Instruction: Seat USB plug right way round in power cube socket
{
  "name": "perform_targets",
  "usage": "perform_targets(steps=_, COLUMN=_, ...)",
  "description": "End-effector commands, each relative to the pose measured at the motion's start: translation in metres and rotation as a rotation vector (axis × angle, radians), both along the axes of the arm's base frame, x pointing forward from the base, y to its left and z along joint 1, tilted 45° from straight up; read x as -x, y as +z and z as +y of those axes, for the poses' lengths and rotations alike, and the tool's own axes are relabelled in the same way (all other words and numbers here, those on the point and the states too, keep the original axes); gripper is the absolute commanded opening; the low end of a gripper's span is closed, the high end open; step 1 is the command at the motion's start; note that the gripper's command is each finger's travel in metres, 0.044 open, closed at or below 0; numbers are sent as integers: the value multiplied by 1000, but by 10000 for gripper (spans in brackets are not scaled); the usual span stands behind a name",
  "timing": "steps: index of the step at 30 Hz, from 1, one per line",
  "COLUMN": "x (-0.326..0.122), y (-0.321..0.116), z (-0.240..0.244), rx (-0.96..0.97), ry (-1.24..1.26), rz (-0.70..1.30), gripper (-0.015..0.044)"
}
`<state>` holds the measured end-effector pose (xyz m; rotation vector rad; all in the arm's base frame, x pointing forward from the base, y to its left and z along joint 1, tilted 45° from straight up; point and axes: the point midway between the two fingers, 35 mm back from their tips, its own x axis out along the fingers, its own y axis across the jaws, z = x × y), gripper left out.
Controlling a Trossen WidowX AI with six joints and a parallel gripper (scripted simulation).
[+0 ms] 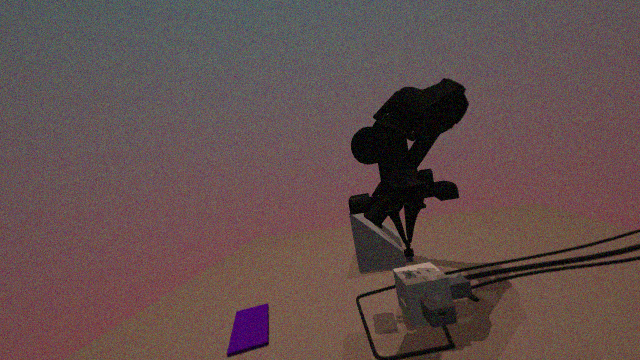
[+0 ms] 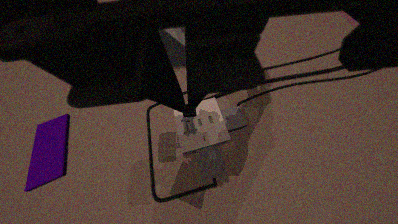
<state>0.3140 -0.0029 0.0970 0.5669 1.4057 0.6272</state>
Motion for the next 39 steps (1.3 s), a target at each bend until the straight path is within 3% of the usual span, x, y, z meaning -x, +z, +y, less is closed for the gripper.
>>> perform_targets(steps=1, x=0, y=-1, z=0, rx=-6, ry=-81, rz=80, gripper=0)
perform_targets(steps=39, x=0, y=-1, z=0, rx=-64, ry=-792, rz=775, gripper=0)
